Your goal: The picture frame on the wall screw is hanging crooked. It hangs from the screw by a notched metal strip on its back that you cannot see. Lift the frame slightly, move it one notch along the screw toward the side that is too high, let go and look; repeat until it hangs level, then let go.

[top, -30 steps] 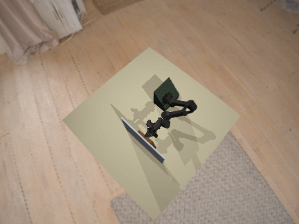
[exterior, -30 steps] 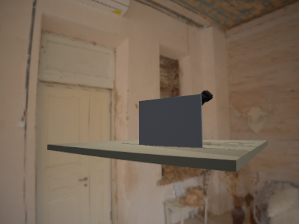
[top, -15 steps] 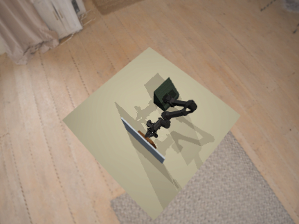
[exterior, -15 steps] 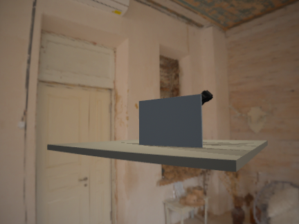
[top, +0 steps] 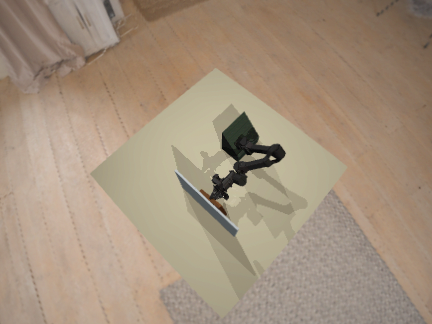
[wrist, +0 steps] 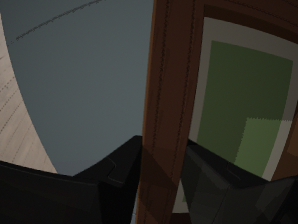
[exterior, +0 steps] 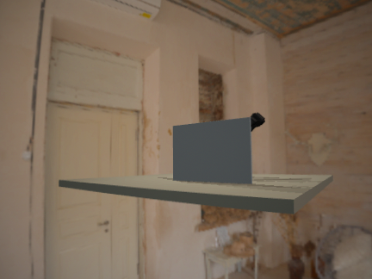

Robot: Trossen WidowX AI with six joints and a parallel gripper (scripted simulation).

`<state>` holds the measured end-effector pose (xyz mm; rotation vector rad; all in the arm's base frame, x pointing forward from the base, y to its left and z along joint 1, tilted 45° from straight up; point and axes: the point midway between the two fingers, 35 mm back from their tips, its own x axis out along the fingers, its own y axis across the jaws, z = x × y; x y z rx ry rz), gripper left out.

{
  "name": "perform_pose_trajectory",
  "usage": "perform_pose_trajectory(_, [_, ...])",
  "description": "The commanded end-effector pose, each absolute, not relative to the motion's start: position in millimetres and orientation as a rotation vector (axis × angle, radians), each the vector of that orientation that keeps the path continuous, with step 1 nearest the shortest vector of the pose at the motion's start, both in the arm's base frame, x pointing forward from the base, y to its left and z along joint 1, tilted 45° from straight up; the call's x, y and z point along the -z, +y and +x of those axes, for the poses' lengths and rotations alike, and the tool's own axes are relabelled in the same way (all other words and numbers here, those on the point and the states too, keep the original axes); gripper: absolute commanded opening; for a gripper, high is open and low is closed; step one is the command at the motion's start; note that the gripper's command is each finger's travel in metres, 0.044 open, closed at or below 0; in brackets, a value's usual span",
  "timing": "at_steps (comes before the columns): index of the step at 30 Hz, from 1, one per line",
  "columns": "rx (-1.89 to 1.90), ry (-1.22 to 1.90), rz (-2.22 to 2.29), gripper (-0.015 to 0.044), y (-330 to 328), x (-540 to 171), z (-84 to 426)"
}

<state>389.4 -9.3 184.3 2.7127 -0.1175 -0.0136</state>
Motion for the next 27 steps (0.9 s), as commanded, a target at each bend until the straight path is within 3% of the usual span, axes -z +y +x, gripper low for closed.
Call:
perform_pose_trajectory(1, [0.014,-0.133,2.707,0.0000,-11.0,-185.4,389.4])
perform_pose_trajectory(27, [0.014,-0.133,2.707,0.0000,-8.8,-183.8,389.6])
